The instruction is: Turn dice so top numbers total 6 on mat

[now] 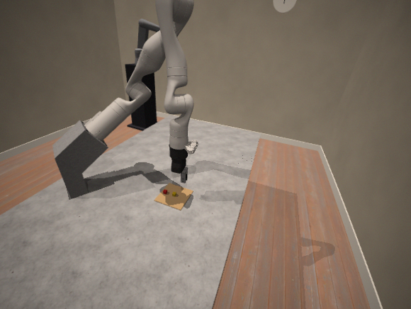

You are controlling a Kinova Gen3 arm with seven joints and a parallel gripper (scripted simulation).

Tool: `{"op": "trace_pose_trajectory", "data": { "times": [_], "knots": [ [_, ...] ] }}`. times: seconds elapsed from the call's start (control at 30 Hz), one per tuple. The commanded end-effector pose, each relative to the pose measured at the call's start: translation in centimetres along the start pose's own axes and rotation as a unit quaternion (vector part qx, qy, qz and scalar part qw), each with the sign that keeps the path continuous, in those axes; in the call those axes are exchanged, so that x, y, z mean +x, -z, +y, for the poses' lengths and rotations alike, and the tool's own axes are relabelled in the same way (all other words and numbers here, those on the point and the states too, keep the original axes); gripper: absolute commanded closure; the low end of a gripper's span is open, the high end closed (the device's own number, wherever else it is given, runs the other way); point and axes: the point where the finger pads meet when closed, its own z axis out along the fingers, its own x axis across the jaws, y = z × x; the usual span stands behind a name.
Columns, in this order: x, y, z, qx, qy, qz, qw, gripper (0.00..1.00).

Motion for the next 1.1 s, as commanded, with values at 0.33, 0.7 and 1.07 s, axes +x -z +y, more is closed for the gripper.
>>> {"op": "trace_pose_trajectory", "data": {
  "times": [0.33,0.7,1.07],
  "knots": [
    [0.0,-0.7,0.0,0.0,0.0,0.001,1.0,0.66],
    [0.1,-4.6,0.0,0.0,0.0,0.001,1.0,0.66],
    [0.1,-8.5,-0.1,0.0,0.0,0.001,1.0,0.66]
  ]
}}
